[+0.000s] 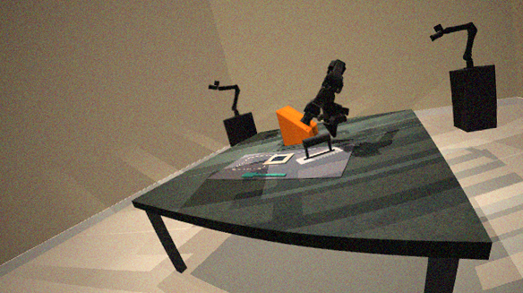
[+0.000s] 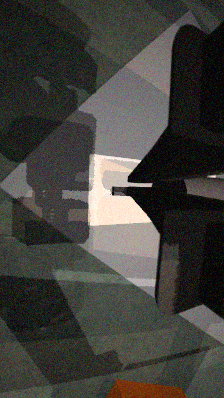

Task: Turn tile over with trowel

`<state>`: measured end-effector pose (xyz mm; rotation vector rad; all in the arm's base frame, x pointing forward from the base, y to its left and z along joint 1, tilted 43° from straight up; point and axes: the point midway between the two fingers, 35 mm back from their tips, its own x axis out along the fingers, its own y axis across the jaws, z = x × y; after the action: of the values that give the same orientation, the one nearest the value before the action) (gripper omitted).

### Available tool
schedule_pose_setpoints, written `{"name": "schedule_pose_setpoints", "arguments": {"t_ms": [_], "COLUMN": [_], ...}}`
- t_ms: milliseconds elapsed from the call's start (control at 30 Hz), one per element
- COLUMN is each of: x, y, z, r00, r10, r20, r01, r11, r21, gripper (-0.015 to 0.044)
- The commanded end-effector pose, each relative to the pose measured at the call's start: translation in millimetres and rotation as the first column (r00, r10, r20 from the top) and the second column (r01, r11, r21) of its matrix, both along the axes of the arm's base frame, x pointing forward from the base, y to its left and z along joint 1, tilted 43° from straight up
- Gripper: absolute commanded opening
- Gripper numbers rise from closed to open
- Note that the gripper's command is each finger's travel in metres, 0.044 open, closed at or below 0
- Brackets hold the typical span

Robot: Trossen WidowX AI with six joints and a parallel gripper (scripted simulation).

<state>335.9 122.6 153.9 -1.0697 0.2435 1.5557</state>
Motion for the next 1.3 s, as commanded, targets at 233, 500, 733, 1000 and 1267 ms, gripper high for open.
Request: {"name": "schedule_pose_setpoints", "arguments": {"t_ms": [233,500,733,1000,1267], "x": [0.0,8.7,25.5,43.2,59.3], "y": [0.0,1.5,4.5,8.0,11.6], "z": [0.0,6.4,18.8,31.8,43.6], "r00": [1.000,1.000,1.000,1.000,1.000], "r10": [0.000,0.000,0.001,0.002,0.003], "r20": [0.000,0.001,0.003,0.006,0.008], "r01": [0.000,0.000,-0.001,-0.002,-0.003], "r11": [1.000,1.000,1.000,1.000,1.000], "r21": [0.000,0.000,0.001,0.002,0.003], "gripper": [0.0000,0.0100,0.0100,0.0100,0.0100]}}
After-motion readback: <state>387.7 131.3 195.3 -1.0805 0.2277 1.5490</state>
